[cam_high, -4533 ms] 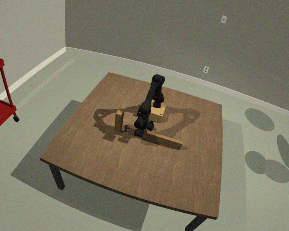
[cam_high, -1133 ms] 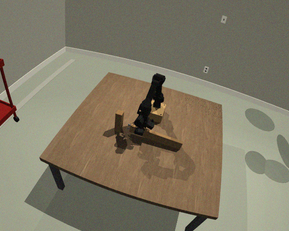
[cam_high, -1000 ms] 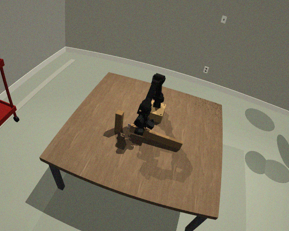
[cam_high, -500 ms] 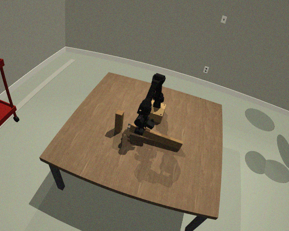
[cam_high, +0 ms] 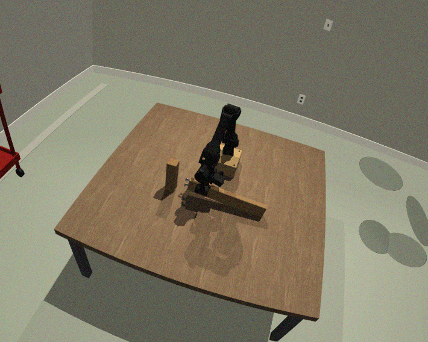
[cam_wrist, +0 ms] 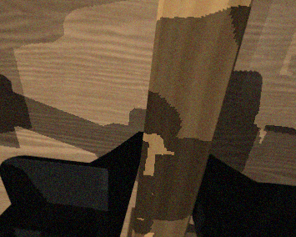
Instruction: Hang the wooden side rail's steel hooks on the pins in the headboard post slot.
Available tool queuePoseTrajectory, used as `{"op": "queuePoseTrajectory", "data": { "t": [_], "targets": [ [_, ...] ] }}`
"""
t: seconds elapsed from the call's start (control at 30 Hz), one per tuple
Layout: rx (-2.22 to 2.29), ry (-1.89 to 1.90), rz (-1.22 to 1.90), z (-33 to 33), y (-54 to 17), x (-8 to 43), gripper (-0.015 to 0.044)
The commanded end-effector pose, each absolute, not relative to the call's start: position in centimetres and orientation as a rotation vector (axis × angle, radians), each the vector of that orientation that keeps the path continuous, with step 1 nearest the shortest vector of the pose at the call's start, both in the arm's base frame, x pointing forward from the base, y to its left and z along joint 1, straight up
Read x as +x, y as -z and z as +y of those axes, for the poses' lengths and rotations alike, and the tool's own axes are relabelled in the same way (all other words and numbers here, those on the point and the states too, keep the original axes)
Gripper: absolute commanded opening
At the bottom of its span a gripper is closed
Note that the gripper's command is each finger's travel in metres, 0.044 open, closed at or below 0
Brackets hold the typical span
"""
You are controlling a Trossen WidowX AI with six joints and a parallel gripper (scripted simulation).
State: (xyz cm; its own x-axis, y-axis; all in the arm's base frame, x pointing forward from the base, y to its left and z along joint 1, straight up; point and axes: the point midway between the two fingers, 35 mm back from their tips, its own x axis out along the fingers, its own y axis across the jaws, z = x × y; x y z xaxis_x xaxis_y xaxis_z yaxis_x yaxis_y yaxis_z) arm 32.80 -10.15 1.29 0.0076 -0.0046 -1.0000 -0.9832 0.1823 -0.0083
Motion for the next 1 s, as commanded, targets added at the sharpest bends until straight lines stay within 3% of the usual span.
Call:
{"op": "queuePoseTrajectory", "data": {
  "t": [0.0,0.97],
  "targets": [
    [-1.093,-1.053,1.269,-10.20,-2.07,33.22,0.0000],
    [-1.093,-1.053,1.269,-10.53,-1.83,33.45,0.0000]
  ]
}}
